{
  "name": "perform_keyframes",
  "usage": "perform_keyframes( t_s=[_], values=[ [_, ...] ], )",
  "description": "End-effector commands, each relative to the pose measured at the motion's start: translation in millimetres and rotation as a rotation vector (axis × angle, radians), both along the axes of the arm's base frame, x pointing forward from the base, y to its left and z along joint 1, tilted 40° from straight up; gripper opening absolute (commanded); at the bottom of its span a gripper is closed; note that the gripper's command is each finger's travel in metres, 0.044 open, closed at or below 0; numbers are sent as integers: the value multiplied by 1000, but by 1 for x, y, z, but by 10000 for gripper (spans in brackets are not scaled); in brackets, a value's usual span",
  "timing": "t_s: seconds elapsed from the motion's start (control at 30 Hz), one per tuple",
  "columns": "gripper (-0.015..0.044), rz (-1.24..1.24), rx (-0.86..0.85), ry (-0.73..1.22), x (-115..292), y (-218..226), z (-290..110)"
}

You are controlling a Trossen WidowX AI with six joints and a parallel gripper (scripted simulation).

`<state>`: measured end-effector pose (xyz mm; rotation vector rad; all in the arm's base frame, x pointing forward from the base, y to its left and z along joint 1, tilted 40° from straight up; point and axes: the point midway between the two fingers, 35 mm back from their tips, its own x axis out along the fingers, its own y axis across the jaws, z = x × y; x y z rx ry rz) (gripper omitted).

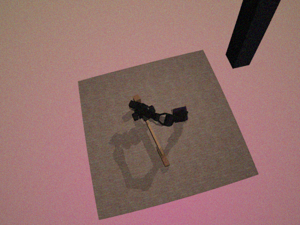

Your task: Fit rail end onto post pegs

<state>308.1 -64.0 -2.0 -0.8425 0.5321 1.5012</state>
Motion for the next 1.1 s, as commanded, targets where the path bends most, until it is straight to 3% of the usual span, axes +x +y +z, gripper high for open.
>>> perform_keyframes(
  t_s=[0.0, 1.07],
  values=[
    [0, -1, -3, -1, 0, -1, 0],
    [0, -1, -3, -1, 1, -3, -1]
  ],
)
